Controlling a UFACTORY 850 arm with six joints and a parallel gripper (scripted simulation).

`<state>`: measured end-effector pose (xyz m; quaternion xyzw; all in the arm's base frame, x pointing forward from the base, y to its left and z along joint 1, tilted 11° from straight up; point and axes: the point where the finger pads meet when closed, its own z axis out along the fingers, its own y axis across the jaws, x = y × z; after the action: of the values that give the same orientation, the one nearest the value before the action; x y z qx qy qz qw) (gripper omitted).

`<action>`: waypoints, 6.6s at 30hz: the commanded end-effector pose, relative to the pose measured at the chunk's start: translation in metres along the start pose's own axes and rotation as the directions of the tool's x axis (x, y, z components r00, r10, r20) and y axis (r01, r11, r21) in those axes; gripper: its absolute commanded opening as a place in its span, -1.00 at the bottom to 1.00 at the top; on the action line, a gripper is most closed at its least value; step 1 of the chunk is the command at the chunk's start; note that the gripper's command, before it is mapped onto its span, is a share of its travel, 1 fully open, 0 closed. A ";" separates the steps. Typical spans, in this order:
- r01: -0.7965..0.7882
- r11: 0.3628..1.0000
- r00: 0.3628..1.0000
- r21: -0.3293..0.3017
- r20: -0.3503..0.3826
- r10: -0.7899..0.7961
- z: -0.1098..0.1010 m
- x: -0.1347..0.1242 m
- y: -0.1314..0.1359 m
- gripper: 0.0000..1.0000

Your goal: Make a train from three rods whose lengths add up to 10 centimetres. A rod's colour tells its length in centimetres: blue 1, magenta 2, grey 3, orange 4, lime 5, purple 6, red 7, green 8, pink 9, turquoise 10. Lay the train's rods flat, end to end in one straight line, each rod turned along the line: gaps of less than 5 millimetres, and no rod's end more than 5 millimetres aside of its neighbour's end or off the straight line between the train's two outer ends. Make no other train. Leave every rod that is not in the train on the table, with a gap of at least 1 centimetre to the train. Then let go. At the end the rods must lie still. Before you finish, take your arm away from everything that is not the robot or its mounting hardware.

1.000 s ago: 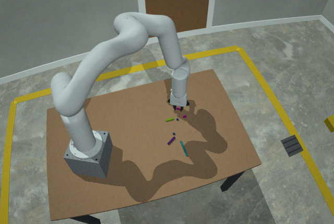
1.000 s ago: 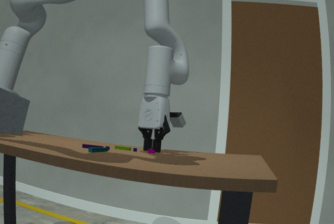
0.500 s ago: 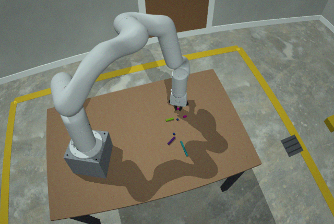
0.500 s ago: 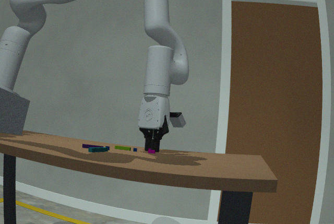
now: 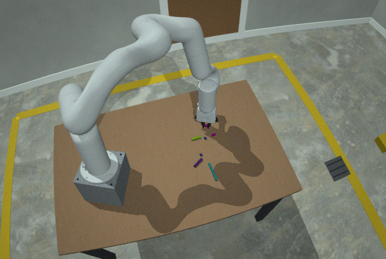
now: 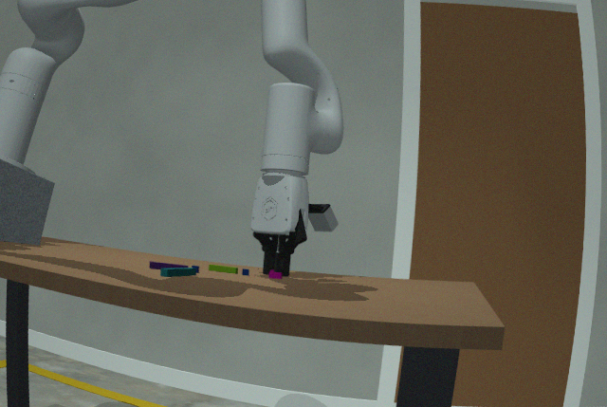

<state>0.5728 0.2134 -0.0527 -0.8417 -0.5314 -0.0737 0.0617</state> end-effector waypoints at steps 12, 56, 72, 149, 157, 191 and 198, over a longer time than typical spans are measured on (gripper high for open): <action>0.000 1.000 1.000 -0.001 -0.001 0.000 -0.010 0.001 0.001 -0.69; -0.460 0.888 0.888 -0.002 0.000 0.460 -0.100 -0.134 0.071 -0.69; -0.613 0.790 0.790 0.000 -0.003 0.613 -0.101 -0.188 0.088 -0.69; -0.613 0.790 0.790 0.000 -0.002 0.613 -0.013 -0.187 0.089 -0.69; -0.613 0.790 0.790 0.000 -0.002 0.613 -0.011 -0.187 0.089 -0.69; -0.613 0.790 0.790 0.000 -0.002 0.613 -0.001 -0.187 0.089 -0.69; -0.613 0.790 0.790 0.000 -0.002 0.613 -0.001 -0.187 0.089 -0.69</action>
<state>0.5728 0.0093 -0.0902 -0.9684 -0.2299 -0.0497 0.0826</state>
